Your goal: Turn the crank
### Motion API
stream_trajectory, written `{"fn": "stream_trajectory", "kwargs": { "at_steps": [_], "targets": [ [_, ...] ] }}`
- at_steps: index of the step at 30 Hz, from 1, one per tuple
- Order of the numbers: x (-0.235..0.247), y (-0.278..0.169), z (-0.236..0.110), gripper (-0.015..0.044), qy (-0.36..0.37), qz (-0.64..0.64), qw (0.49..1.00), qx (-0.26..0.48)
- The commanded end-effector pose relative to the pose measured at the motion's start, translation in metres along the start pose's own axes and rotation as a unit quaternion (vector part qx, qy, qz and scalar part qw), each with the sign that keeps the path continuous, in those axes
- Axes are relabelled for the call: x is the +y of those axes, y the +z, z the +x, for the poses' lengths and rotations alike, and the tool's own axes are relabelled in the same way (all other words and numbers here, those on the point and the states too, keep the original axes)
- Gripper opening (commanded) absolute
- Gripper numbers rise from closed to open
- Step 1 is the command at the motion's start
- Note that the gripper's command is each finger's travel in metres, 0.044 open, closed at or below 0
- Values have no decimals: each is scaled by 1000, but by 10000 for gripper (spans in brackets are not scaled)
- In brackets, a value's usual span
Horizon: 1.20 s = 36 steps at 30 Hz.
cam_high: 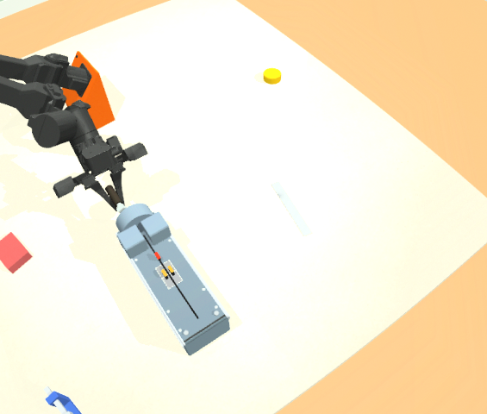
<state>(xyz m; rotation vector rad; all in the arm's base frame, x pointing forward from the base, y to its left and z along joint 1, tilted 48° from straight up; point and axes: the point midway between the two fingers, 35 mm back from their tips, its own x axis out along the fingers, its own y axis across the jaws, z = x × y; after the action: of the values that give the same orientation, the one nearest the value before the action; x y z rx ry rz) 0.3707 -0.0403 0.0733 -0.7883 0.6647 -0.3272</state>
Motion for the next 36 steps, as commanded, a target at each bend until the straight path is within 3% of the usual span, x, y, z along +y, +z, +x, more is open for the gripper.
{"fn": "stream_trajectory", "kwargs": {
  "at_steps": [1,36],
  "targets": [
    [9,2,-3,0,8,-4,1000,-5],
    [17,2,-2,0,8,-4,1000,-5]
  ]
}}
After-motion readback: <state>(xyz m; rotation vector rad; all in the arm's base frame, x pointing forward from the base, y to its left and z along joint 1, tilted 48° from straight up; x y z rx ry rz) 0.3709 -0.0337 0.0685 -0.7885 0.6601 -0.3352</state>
